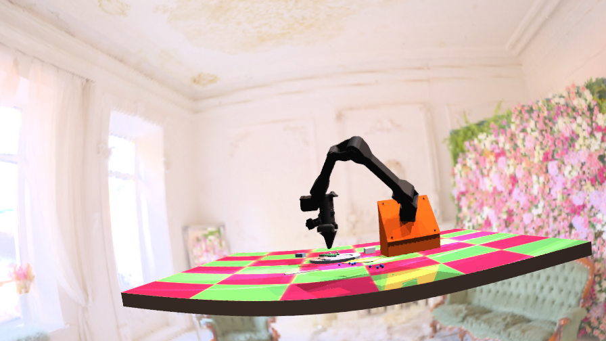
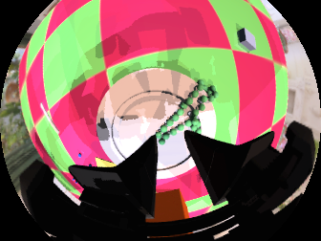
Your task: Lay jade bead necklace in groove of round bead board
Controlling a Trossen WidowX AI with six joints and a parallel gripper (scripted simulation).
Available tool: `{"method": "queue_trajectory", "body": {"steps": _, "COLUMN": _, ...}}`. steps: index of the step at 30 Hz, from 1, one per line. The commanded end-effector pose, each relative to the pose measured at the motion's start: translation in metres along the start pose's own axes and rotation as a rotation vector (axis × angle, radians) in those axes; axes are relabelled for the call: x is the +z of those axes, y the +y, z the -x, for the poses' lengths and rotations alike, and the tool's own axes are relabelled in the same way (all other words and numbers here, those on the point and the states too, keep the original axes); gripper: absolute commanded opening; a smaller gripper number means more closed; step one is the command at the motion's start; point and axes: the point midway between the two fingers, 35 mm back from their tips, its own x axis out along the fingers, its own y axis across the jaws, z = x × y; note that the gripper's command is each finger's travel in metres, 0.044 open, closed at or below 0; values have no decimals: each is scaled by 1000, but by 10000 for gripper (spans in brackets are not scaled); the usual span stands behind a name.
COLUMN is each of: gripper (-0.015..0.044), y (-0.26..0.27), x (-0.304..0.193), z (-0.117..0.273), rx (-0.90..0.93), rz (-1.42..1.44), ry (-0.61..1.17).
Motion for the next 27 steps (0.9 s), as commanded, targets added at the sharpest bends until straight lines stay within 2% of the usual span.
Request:
{"method": "queue_trajectory", "body": {"steps": 1, "gripper": 120, "y": -30, "x": 30, "z": 7, "rx": -11, "rz": -896, "ry": -4}}
{"method": "queue_trajectory", "body": {"steps": 9, "gripper": 120, "y": -40, "x": 39, "z": 9, "rx": -10, "rz": -1299, "ry": -6}}
{"method": "queue_trajectory", "body": {"steps": 27, "gripper": 120, "y": -40, "x": 39, "z": 9, "rx": -10, "rz": -1307, "ry": -6}}
